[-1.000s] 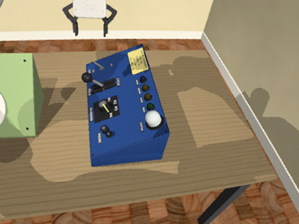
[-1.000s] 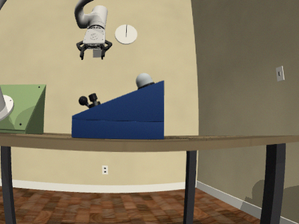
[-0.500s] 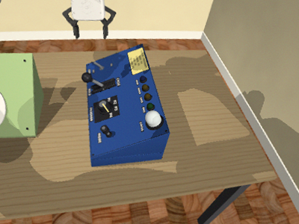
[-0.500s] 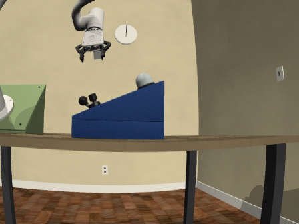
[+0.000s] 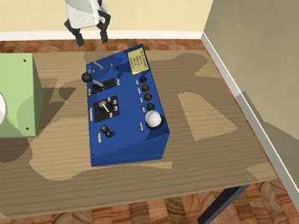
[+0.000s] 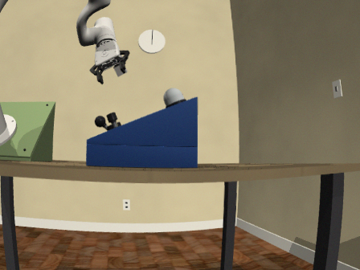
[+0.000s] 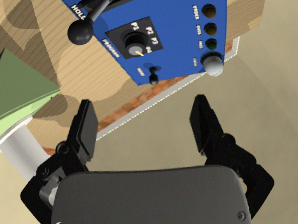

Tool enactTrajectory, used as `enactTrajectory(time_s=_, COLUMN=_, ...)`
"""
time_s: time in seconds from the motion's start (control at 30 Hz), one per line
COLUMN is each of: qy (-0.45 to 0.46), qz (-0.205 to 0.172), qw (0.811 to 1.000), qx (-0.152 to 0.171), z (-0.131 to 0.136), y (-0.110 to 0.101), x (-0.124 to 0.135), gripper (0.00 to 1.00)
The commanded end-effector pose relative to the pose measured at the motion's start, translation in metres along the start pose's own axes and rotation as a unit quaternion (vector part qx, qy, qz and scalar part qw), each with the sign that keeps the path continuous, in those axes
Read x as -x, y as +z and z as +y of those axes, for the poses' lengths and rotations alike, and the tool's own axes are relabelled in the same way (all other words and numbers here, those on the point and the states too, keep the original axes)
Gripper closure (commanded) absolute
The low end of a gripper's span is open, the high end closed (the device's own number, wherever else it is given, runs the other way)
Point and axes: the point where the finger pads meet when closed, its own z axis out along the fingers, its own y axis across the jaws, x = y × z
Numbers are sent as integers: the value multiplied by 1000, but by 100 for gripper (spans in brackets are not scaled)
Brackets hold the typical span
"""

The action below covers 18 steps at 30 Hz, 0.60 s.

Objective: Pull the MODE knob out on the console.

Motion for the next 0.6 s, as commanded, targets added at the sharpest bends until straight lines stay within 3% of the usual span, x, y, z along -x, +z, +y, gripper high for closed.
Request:
enactTrajectory(time_s=0.0, qy=70, qz=12, qw=996, qx=49, z=-1, y=7, x=-3, gripper=0)
enactTrajectory(time_s=0.23, qy=117, qz=29, qw=990, qx=79, z=-3, y=12, x=-6, gripper=0)
enactTrajectory(time_s=0.33, qy=165, qz=52, qw=979, qx=107, z=-6, y=16, x=-9, gripper=0)
enactTrajectory(time_s=0.57, qy=213, qz=80, qw=965, qx=131, z=-9, y=19, x=-13, gripper=0)
